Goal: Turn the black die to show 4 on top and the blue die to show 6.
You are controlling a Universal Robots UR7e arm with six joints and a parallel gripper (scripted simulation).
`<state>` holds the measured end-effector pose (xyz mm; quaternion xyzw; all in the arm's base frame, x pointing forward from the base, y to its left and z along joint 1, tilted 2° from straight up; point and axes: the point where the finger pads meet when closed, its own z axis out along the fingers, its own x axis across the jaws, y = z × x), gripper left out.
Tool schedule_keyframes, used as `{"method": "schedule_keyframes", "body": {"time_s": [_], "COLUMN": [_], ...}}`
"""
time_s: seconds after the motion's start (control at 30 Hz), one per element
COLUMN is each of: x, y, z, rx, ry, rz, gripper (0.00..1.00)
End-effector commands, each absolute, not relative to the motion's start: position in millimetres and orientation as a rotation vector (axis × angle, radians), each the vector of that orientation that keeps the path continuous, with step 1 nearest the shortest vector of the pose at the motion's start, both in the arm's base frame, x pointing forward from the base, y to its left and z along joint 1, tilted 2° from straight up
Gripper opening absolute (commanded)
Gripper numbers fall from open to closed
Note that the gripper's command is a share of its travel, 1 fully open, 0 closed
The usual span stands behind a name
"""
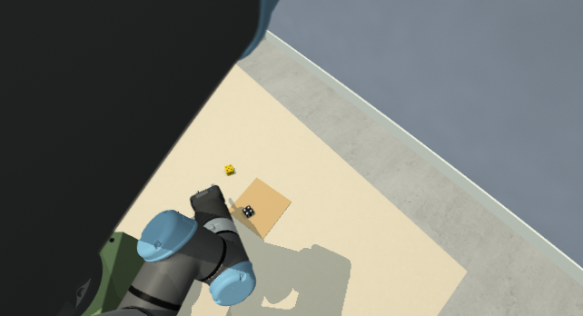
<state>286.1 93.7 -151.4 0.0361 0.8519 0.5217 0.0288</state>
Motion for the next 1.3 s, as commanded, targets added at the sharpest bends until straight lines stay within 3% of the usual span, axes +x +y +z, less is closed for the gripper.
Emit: {"method": "schedule_keyframes", "body": {"time_s": [0.0, 0.43, 1.27], "x": [286, 286, 288], "y": [95, 102, 129], "z": [-151, -146, -129], "rx": [0.112, 0.118, 0.137], "ry": [2.645, 2.769, 3.075], "rz": [1.585, 1.374, 0.503], "gripper": [0.79, 0.79, 0.79]}}
